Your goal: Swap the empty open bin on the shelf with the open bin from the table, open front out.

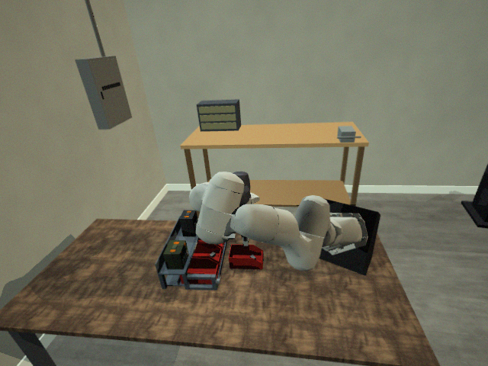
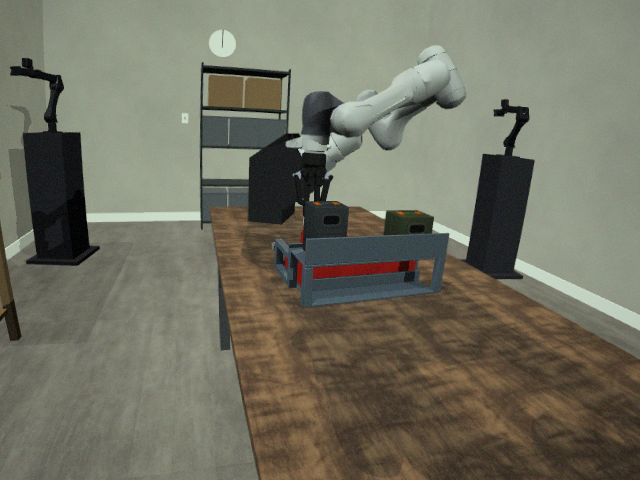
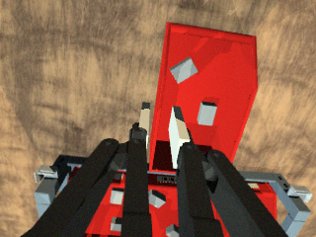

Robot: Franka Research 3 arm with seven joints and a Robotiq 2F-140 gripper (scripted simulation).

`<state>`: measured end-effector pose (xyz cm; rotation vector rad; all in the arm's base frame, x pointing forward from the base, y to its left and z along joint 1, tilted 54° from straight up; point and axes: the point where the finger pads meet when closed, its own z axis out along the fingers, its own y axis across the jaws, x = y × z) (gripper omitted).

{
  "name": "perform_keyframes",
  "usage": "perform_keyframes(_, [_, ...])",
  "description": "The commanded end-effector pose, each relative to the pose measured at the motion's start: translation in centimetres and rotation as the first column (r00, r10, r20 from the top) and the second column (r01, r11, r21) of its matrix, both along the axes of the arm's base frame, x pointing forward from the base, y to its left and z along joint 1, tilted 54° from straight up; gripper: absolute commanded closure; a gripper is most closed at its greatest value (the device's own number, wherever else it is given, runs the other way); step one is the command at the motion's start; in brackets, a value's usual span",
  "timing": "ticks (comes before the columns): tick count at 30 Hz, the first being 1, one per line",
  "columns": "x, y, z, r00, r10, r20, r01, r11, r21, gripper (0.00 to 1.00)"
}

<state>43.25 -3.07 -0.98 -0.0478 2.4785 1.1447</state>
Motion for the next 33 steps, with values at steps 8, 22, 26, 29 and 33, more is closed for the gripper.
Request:
perform_keyframes(8, [0.6,1.0,-0.9,1.000,0.003,0.004,-0.002,1.000,-0.003,0.85])
perform_keyframes(22, [1.2,2.4,-2.0,1.000,0.003,0.004,-0.002,1.000,-0.003,0.85])
perform_keyframes(26, [1.3,2.7,-2.2,1.000,0.003,0.004,-0.002,1.000,-0.003,0.85])
perform_keyframes(29, [1.4,2.8,-2.3,1.000,0.003,0.004,-0.002,1.000,-0.003,0.85])
perform_keyframes(33, [1.5,3.0,-2.4,1.000,0.003,0.004,-0.002,1.000,-0.003,0.85])
